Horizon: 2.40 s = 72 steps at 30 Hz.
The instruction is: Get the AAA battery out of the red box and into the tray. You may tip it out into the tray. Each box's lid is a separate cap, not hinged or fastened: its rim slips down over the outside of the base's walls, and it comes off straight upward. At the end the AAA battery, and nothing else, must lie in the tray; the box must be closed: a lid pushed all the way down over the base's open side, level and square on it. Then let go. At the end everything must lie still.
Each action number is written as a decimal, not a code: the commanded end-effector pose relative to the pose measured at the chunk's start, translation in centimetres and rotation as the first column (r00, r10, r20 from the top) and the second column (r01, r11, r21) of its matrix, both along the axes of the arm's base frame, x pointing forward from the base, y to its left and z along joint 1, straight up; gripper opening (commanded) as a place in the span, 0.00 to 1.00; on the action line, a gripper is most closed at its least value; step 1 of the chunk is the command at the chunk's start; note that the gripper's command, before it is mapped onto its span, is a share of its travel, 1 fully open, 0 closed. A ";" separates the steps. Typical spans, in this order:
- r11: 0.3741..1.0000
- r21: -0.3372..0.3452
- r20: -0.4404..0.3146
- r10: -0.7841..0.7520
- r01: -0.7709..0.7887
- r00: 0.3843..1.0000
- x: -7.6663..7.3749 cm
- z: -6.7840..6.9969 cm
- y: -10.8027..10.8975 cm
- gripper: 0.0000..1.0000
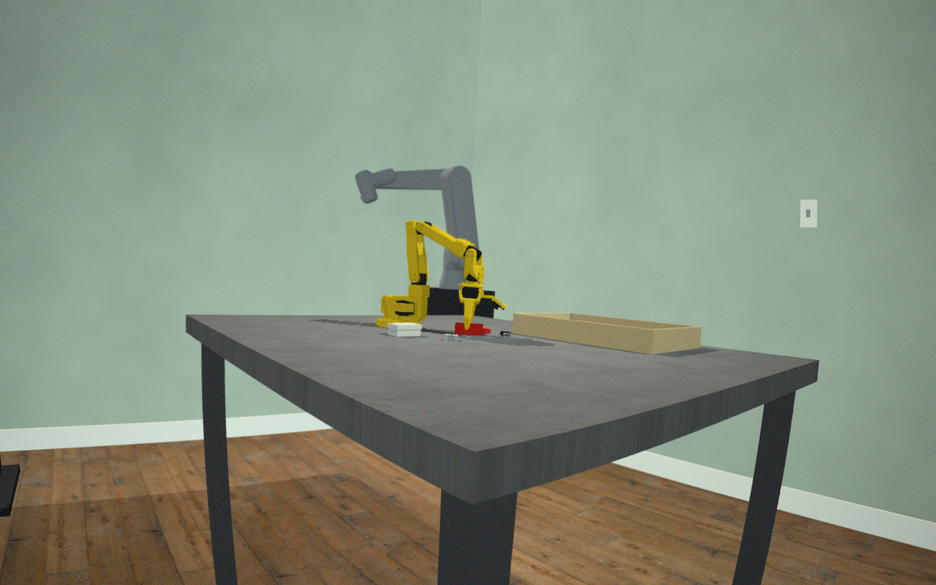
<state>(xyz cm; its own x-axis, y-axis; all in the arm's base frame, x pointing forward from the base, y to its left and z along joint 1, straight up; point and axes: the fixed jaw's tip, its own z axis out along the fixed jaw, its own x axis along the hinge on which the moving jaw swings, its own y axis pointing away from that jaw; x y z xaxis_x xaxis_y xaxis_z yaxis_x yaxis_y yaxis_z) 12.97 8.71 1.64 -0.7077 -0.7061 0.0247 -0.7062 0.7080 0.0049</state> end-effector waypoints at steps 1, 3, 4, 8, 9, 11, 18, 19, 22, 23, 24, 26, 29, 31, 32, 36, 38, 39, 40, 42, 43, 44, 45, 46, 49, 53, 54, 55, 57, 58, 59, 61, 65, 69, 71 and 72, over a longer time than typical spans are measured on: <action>1.000 0.014 0.021 0.001 -0.001 1.000 0.5 0.8 0.2 0.29; 1.000 0.014 0.021 0.001 -0.001 1.000 0.5 1.1 0.2 0.29; 1.000 0.014 0.021 0.001 -0.001 1.000 0.5 1.1 0.2 0.29; 1.000 0.014 0.021 0.001 -0.001 1.000 0.5 1.6 0.2 0.29; 1.000 0.014 0.021 0.001 -0.001 1.000 0.5 1.8 0.2 0.29; 1.000 0.014 0.021 0.001 -0.001 1.000 0.6 2.2 0.2 0.29; 1.000 0.014 0.021 0.001 -0.001 1.000 0.5 3.6 0.2 0.29; 1.000 0.014 0.021 0.001 -0.001 1.000 0.5 3.8 0.2 0.29; 1.000 0.014 0.021 0.001 -0.001 1.000 0.5 4.0 0.2 0.29; 1.000 0.014 0.021 0.001 -0.001 1.000 0.5 4.1 0.2 0.29; 1.000 0.014 0.021 0.001 -0.001 1.000 0.5 4.3 0.2 0.29; 1.000 0.014 0.021 0.001 -0.001 1.000 0.4 4.5 0.2 0.29; 1.000 0.014 0.021 0.001 -0.001 1.000 0.4 4.8 0.1 0.29; 1.000 0.014 0.021 0.001 -0.001 1.000 0.4 4.9 0.1 0.29; 1.000 0.014 0.021 0.001 -0.001 1.000 0.4 5.0 0.1 0.29; 1.000 0.014 0.021 0.001 -0.001 1.000 0.4 5.0 0.1 0.29; 1.000 0.014 0.021 0.001 -0.001 1.000 0.4 5.0 0.1 0.29; 1.000 0.014 0.021 0.001 -0.001 1.000 0.4 5.0 0.1 0.29; 1.000 0.014 0.021 0.001 -0.001 1.000 0.4 5.0 0.1 0.29; 1.000 0.014 0.021 0.001 -0.001 1.000 0.4 5.0 0.1 0.29; 1.000 0.014 0.021 0.001 -0.001 1.000 0.4 5.0 0.1 0.29; 1.000 0.014 0.021 0.001 -0.001 1.000 0.4 5.0 0.1 0.29; 1.000 0.014 0.021 0.001 -0.001 1.000 0.4 5.0 0.1 0.29; 1.000 0.014 0.021 0.001 -0.001 1.000 0.4 5.0 0.1 0.29; 1.000 0.014 0.021 0.001 -0.001 1.000 0.4 5.0 0.1 0.29; 1.000 0.014 0.021 0.001 -0.001 1.000 0.4 5.0 0.1 0.29; 1.000 0.014 0.021 0.001 -0.001 1.000 0.4 5.0 0.1 0.29; 1.000 0.014 0.021 0.001 -0.001 1.000 0.4 5.0 0.1 0.29; 1.000 0.014 0.021 0.001 -0.001 1.000 0.4 5.0 0.1 0.29; 1.000 0.014 0.021 0.001 -0.001 1.000 0.4 5.0 0.1 0.29; 1.000 0.014 0.021 0.001 -0.001 1.000 0.4 5.1 0.1 0.29; 1.000 0.014 0.021 0.001 -0.001 1.000 0.5 5.2 0.2 0.29; 1.000 0.014 0.021 0.001 -0.001 1.000 0.7 5.6 0.3 0.29; 1.000 0.014 0.021 0.001 -0.001 1.000 0.8 5.9 0.4 0.29; 1.000 0.014 0.021 0.001 -0.001 1.000 0.8 5.9 0.4 0.29; 1.000 0.014 0.021 0.001 -0.001 1.000 0.8 5.9 0.4 0.29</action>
